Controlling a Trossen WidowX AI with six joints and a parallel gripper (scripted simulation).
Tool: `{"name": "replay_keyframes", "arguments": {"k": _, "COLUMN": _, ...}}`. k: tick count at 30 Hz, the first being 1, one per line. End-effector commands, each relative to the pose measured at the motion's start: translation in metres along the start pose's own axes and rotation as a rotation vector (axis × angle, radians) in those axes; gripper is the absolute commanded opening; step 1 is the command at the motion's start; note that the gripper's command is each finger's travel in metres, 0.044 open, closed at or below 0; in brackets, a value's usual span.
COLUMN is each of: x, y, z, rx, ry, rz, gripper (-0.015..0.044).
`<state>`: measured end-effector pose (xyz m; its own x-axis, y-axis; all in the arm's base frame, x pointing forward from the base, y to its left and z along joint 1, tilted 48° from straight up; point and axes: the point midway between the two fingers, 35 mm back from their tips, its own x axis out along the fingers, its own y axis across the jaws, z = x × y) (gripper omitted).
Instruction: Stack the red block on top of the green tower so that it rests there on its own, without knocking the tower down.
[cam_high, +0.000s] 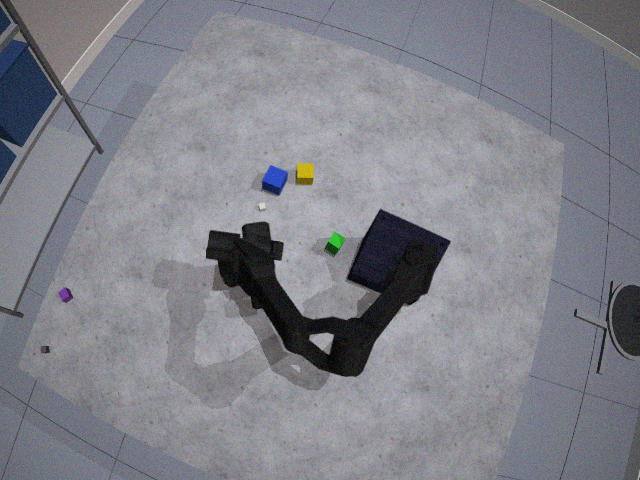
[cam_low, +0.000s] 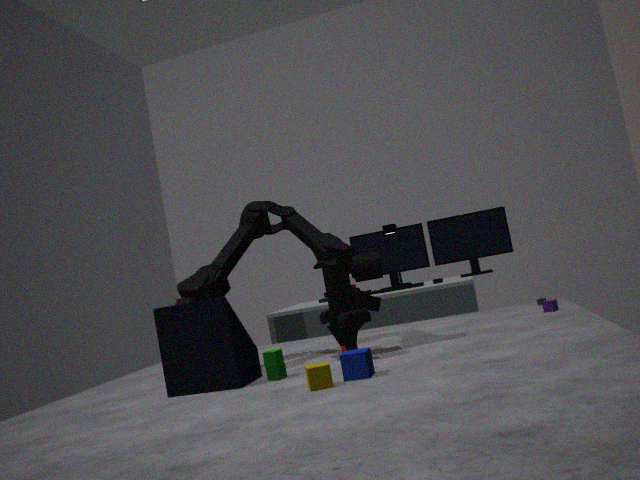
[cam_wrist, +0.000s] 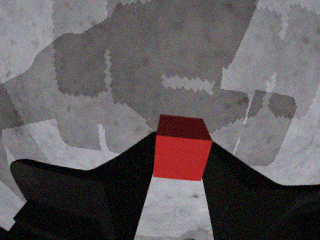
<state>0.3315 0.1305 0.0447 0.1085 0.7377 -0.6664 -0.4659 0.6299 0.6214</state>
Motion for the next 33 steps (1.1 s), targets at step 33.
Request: {"name": "replay_keyframes", "arguments": {"k": 33, "x": -0.119, "y": -0.002, "z": -0.001, "rx": 0.005, "ry": 0.003, "rz": -0.008, "gripper": 0.0000}}
